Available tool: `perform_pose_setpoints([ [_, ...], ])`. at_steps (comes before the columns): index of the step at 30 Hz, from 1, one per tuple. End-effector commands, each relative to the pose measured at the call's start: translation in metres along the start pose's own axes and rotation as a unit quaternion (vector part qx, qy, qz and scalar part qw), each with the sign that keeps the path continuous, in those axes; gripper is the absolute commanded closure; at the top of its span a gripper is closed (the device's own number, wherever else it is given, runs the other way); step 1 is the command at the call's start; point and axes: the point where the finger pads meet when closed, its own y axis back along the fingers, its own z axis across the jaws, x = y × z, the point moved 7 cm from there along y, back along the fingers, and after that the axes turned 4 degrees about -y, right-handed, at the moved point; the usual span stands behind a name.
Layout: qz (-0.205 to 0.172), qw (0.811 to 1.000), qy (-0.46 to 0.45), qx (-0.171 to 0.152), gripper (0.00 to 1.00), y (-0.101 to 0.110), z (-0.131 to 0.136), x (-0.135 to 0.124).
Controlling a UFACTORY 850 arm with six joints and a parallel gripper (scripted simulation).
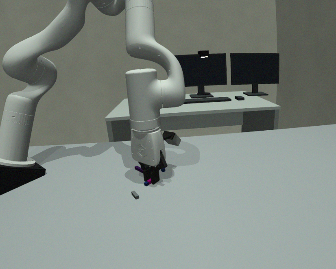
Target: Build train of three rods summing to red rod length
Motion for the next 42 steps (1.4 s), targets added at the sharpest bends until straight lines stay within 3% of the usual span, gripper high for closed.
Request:
perform_pose_setpoints([
  [1,0.000,1.000,0.000,-0.001,0.76,0.001,0.001,0.000],
  [14,0.000,1.000,0.000,-0.001,0.76,0.033,0.001,0.000],
  [25,0.000,1.000,0.000,-0.001,0.76,0.085,0.001,0.000],
  [33,0.000,1.000,0.000,-0.001,0.76,0.091,0.000,0.000],
  [34,0.000,1.000,0.000,-0.001,0.00,0.091,0.000,0.000],
  [42,0.000,1.000,0.000,-0.001,0.00,0.091,0.000,0.000],
])
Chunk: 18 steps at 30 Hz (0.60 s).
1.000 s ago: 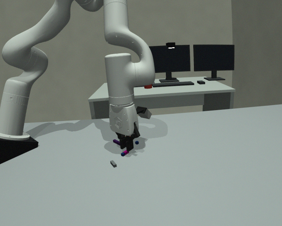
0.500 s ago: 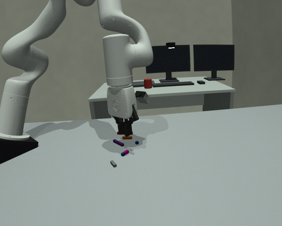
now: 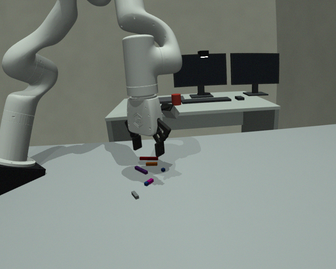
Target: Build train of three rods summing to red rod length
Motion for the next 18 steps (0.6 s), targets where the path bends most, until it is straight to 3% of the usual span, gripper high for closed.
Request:
perform_pose_setpoints([
  [1,0.000,1.000,0.000,-0.001,0.00,0.001,0.001,0.000],
  [13,0.000,1.000,-0.002,-0.001,0.00,0.001,0.000,0.001],
  [18,0.000,0.997,-0.074,-0.001,0.00,-0.004,-0.011,0.014],
])
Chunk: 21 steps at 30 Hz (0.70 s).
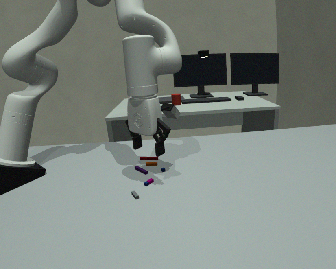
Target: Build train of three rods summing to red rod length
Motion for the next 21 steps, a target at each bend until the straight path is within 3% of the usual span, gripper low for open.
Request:
perform_pose_setpoints([
  [1,0.000,0.997,-0.083,-0.001,0.00,-0.004,-0.013,0.015],
  [5,0.000,0.995,-0.105,-0.001,0.00,-0.005,-0.016,0.019],
  [21,0.000,0.945,-0.328,-0.001,0.00,-0.017,-0.056,0.053],
])
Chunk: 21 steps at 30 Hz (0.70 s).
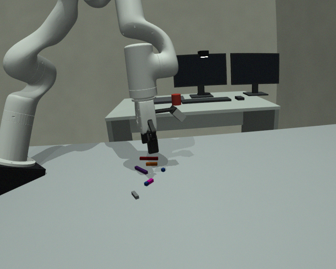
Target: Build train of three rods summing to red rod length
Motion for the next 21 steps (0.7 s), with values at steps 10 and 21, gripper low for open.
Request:
perform_pose_setpoints([
  [10,-0.011,0.982,-0.189,-0.005,0.00,-0.008,-0.042,0.006],
  [21,-0.011,0.981,-0.195,-0.005,0.76,-0.009,-0.043,0.006],
])
